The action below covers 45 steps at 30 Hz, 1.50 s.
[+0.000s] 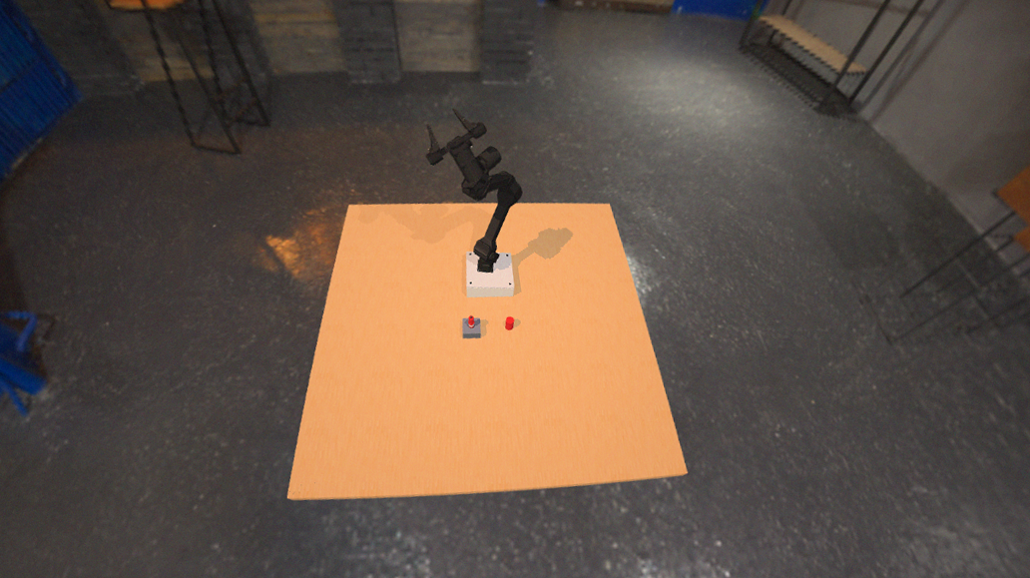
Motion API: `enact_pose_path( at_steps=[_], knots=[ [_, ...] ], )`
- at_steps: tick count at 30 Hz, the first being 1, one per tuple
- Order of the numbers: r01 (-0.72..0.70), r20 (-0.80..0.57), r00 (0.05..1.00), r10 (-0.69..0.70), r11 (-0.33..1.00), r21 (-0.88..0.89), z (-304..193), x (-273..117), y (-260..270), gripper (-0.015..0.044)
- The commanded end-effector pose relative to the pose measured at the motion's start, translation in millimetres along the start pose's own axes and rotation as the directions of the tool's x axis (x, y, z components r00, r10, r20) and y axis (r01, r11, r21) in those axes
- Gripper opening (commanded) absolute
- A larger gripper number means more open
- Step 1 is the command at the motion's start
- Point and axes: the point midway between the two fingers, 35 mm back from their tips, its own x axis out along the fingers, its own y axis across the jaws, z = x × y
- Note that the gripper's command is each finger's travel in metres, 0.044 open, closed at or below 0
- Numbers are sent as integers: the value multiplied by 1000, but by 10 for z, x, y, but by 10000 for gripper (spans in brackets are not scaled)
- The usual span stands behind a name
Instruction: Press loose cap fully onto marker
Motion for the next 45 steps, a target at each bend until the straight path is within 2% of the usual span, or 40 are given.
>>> enact_pose_path(
  at_steps=[1,5,9,13,19,25,30,36,41,45],
  knots=[
    [3,-3,1000,-3,1000,-4,-9,-2,-10,374],
    [74,-80,993,-81,992,-98,-217,-70,-248,269],
    [163,-230,945,-233,944,-287,-628,-298,-697,259],
    [170,-373,849,-375,861,-479,-1023,-644,-1098,259],
    [23,-554,623,-552,721,-693,-1538,-1365,-1582,259],
    [-270,-665,318,-676,608,-747,-1887,-2267,-1925,259],
    [-533,-685,32,-728,567,-628,-2012,-3099,-2077,259],
    [-757,-605,-320,-729,581,-300,-1928,-4135,-2098,259],
    [-783,-453,-575,-681,619,63,-1659,-4931,-1987,259],
    [-672,-273,-739,-616,644,366,-1312,-5496,-1824,259]
  ],
)
